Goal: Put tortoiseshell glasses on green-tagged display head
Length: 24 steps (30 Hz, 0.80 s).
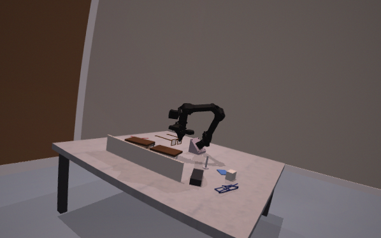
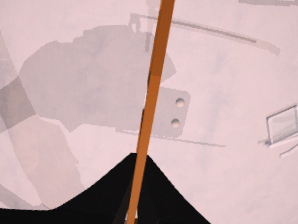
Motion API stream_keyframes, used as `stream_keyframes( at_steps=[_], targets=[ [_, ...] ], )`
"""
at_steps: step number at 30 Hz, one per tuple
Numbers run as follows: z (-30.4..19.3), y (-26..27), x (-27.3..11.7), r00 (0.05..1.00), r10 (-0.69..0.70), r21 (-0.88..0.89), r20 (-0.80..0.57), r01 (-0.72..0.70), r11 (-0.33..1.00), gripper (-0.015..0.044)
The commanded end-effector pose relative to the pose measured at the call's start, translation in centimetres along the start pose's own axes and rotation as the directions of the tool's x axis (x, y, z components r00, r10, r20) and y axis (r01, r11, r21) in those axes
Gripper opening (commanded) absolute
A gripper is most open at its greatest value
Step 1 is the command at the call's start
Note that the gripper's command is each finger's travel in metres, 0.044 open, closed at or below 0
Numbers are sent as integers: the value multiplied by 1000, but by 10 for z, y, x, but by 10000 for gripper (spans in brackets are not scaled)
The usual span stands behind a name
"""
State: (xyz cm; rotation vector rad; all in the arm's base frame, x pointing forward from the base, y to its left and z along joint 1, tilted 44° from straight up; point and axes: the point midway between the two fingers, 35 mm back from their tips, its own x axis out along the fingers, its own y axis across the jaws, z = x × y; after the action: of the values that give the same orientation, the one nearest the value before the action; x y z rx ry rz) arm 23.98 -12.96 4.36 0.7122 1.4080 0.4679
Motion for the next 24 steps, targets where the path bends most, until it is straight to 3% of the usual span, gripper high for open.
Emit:
stream_keyframes(
  at_steps=[1, 10, 24],
  targets=[
    [1, -1, -1, 1000, -1, -119, 1, 1, 993, 0],
    [1, -2, -3, 1000, -1, -416, 1, 1, 909, 0],
    [2, -4, -5, 1000, -1, -757, -1, 0, 653, 0]
  ],
)
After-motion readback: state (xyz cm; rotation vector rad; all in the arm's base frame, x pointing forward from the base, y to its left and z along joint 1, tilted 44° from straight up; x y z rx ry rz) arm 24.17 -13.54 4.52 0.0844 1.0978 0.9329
